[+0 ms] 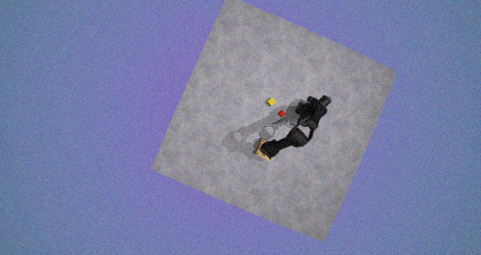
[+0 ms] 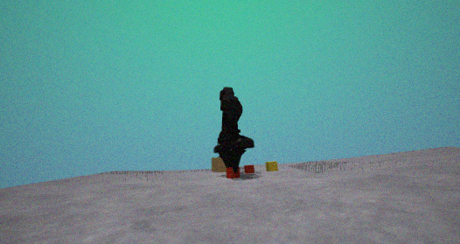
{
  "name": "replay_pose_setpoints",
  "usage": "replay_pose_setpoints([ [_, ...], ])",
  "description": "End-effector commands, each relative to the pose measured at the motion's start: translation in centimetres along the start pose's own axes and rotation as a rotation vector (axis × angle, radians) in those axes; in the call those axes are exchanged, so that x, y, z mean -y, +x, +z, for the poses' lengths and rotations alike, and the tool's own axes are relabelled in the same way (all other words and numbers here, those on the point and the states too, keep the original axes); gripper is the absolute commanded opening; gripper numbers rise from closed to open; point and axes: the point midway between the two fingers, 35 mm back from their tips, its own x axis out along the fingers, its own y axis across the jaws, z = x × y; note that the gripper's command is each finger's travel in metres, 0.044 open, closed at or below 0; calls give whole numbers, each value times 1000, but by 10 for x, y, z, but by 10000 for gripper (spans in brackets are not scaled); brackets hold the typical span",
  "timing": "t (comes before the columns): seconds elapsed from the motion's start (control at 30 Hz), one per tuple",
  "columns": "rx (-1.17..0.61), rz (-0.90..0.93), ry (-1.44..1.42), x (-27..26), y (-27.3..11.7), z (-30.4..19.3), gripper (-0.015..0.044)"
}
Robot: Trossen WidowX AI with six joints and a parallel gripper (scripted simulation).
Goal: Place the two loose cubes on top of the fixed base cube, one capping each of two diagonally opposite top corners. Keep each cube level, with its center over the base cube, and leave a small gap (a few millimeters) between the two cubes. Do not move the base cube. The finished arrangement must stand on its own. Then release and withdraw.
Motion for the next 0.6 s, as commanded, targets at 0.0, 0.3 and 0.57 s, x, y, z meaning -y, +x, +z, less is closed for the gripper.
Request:
replay_pose_setpoints([
  [0.0, -6, -19, 28, 3, -9, -4, 105],
  [0.3, -4, -15, 19, 5, -30, -4, 105],
  [0.57, -3, -11, 11, 6, -49, -4, 105],
])
